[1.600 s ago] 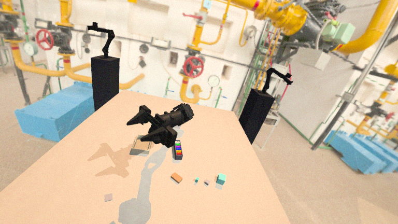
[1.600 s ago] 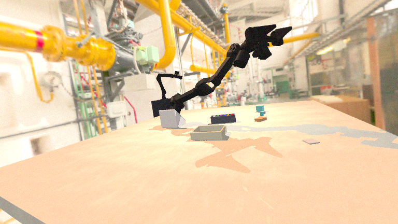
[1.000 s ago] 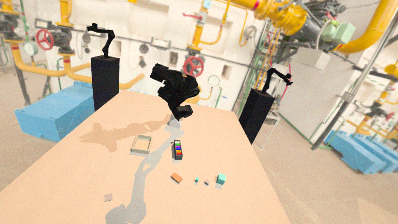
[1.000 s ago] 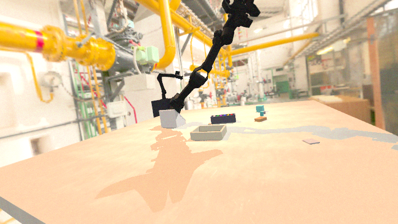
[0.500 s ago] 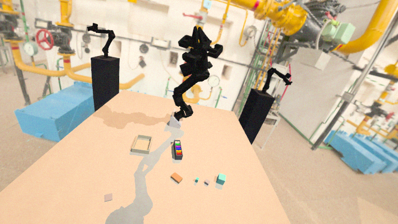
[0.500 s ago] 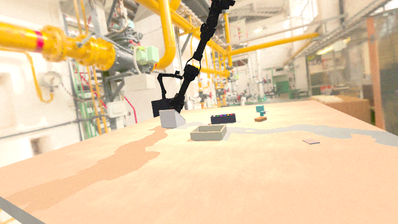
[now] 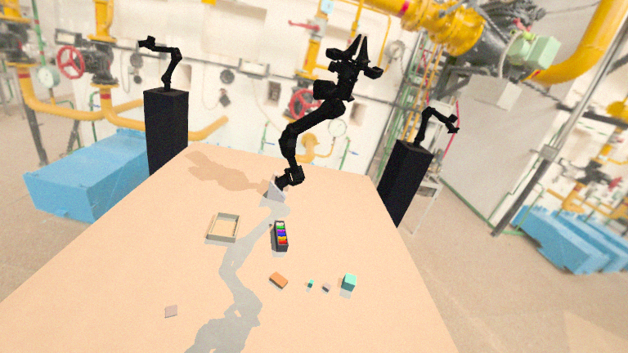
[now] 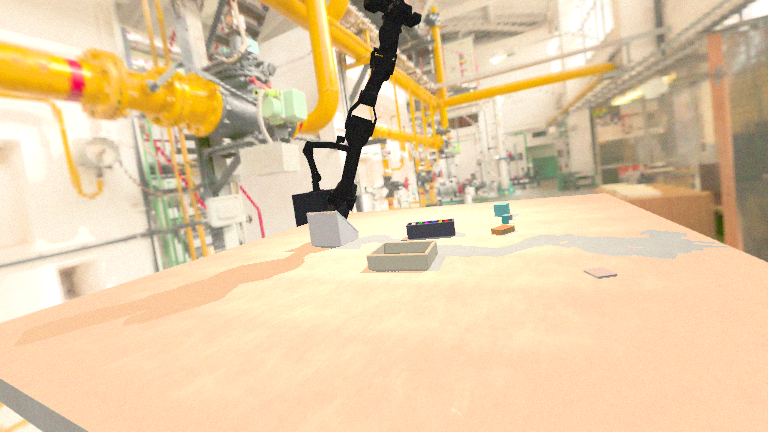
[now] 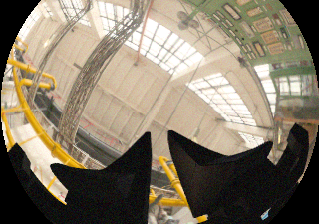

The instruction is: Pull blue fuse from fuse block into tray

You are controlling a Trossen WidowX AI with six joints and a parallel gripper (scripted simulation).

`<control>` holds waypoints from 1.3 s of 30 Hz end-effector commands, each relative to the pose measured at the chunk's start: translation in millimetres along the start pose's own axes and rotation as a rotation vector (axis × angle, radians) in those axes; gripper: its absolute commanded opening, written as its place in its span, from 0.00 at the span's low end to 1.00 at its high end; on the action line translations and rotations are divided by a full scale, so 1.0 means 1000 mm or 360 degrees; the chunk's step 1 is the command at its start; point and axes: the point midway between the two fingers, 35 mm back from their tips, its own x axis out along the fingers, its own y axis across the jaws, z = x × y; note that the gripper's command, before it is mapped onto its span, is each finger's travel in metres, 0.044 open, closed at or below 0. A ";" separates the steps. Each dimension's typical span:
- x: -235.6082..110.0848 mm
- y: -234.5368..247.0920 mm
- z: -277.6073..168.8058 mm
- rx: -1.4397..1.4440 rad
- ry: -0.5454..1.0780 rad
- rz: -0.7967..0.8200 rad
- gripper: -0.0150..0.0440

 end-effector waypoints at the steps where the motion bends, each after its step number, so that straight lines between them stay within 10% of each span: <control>1: -0.006 -0.008 -0.058 -0.0037 0.0222 -0.0042 0.38; 23: -0.150 -0.103 -0.325 -0.0392 0.1492 -0.0463 0.38; 39: -0.312 -0.256 -0.342 -0.0924 0.2107 -0.1111 0.38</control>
